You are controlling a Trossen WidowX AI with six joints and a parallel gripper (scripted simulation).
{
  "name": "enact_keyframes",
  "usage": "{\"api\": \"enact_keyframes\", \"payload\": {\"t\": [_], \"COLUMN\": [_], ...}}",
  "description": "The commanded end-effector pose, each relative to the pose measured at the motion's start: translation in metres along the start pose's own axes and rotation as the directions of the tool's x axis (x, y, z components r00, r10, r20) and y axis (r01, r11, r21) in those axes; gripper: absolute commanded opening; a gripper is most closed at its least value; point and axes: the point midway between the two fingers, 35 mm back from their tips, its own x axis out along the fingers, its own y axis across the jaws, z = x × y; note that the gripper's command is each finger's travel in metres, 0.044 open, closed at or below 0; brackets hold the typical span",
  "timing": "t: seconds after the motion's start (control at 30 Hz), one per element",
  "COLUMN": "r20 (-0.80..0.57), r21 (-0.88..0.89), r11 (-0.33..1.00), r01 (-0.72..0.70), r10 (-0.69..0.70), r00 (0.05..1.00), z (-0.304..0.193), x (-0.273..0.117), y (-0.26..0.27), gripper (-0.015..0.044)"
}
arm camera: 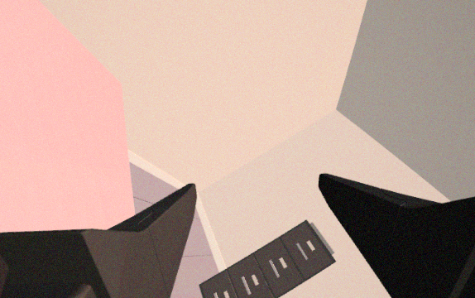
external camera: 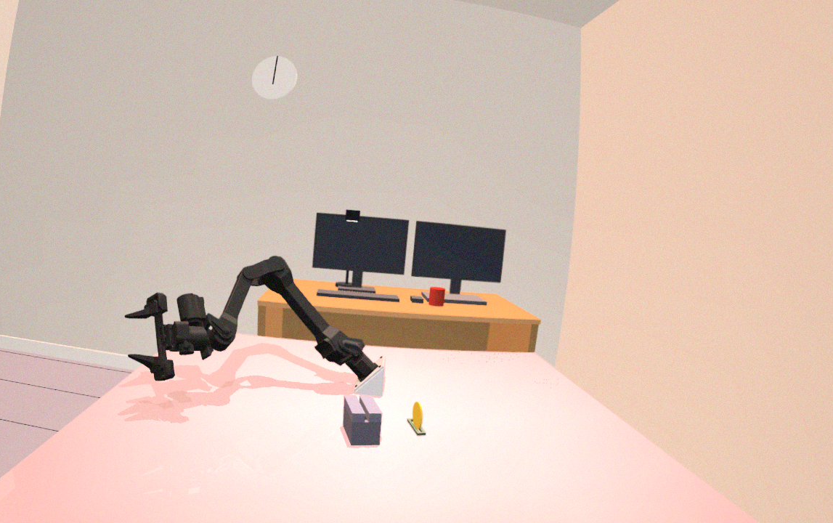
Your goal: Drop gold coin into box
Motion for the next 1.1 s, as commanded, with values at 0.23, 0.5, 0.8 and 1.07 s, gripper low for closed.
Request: {"api": "enact_keyframes", "payload": {"t": [0.23,0.5,0.8,1.07], "r20": [0.136,0.331,0.499,0.485], "r21": [0.391,0.648,0.678,0.653], "r11": [0.885,0.494,-0.02,-0.324], "r01": [-0.252,-0.58,-0.735,-0.684], "r10": [0.215,0.502,0.747,0.873], "r00": [0.967,0.799,0.44,0.05], "z": [0.081,0.199,0.329,0.413], "x": [0.014,-0.008,-0.089,-0.197], "y": [0.06,0.133,0.185,0.198], "gripper": [0.019,0.0161,0.0161,0.0161]}}
